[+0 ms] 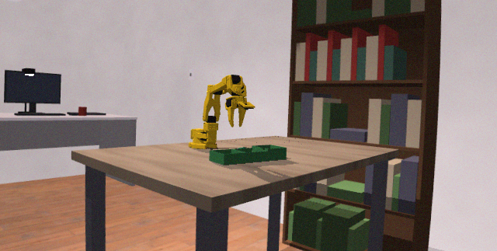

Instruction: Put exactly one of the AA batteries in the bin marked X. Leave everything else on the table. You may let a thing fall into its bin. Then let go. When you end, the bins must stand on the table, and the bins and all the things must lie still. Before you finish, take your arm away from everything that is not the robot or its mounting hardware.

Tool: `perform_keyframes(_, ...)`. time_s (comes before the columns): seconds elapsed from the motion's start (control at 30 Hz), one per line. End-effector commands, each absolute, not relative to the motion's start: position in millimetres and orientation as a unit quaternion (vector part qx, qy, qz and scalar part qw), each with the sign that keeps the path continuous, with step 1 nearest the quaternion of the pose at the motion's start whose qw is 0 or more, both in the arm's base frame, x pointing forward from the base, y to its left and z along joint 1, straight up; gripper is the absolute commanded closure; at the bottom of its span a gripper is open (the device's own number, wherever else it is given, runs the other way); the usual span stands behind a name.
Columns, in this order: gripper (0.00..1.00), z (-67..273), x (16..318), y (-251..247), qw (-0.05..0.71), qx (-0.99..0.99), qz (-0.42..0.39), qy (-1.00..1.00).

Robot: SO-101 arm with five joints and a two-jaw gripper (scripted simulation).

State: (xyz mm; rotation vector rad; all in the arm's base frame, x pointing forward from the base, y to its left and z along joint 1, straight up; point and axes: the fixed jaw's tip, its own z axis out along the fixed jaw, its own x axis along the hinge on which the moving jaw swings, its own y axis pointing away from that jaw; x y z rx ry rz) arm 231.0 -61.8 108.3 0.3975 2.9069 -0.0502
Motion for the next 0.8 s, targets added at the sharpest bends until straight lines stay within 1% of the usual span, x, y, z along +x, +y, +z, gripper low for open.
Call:
perform_keyframes(0.0,0.84,129,207,-36,0.137,0.091,-0.016,0.986)
perform_keyframes(0.1,0.84,128,193,-23,0.133,0.063,-0.012,0.989)
perform_keyframes(0.17,0.84,128,193,-23,0.133,0.063,-0.012,0.989)
perform_keyframes(0.4,0.84,122,169,-5,0.125,0.019,-0.007,0.992)
perform_keyframes(0.77,0.84,119,163,-1,0.123,0.008,-0.006,0.992)
